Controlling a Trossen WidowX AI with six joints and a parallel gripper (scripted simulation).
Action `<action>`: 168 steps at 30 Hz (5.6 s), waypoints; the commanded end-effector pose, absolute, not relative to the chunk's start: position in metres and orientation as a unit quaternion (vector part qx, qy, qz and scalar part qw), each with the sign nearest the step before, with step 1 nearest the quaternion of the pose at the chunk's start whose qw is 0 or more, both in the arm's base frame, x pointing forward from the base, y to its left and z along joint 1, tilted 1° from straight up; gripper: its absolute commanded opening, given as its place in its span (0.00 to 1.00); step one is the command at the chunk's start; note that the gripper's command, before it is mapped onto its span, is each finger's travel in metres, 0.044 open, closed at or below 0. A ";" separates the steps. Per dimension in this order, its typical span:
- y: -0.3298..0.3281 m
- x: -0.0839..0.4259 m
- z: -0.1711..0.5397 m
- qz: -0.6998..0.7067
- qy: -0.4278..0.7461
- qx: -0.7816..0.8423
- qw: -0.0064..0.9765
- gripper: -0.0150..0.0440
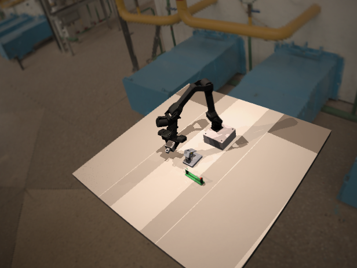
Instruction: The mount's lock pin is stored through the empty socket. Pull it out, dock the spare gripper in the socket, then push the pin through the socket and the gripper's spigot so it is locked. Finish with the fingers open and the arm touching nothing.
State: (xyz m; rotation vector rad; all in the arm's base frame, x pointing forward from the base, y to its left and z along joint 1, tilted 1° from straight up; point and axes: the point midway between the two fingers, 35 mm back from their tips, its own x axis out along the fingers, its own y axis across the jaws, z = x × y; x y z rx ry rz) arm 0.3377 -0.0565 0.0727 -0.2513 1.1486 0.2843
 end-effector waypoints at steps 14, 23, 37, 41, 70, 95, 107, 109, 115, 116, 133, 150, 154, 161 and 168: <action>-0.029 0.312 0.060 0.113 0.615 -0.191 0.757 0.25; -0.018 0.295 0.058 0.108 0.645 -0.247 0.715 0.25; -0.006 0.272 0.064 0.092 0.672 -0.338 0.652 0.25; -0.003 0.266 0.067 0.088 0.676 -0.366 0.634 0.25; 0.022 0.235 0.093 0.063 0.638 -0.589 0.491 0.25; 0.055 0.225 0.127 0.037 0.518 -0.765 0.381 0.25; 0.056 0.233 0.117 0.038 0.517 -0.763 0.385 0.25; 0.056 0.233 0.116 0.039 0.517 -0.763 0.386 0.25; 0.058 0.237 0.109 0.039 0.517 -0.763 0.386 0.25; 0.058 0.238 0.108 0.039 0.517 -0.763 0.386 0.25; 0.061 0.250 0.089 0.039 0.517 -0.763 0.386 0.25; 0.064 0.262 0.070 0.038 0.516 -0.763 0.387 0.25; 0.065 0.264 0.067 0.038 0.516 -0.763 0.387 0.25; 0.064 0.262 0.069 0.040 0.519 -0.761 0.387 0.25; 0.064 0.262 0.069 0.040 0.519 -0.761 0.387 0.34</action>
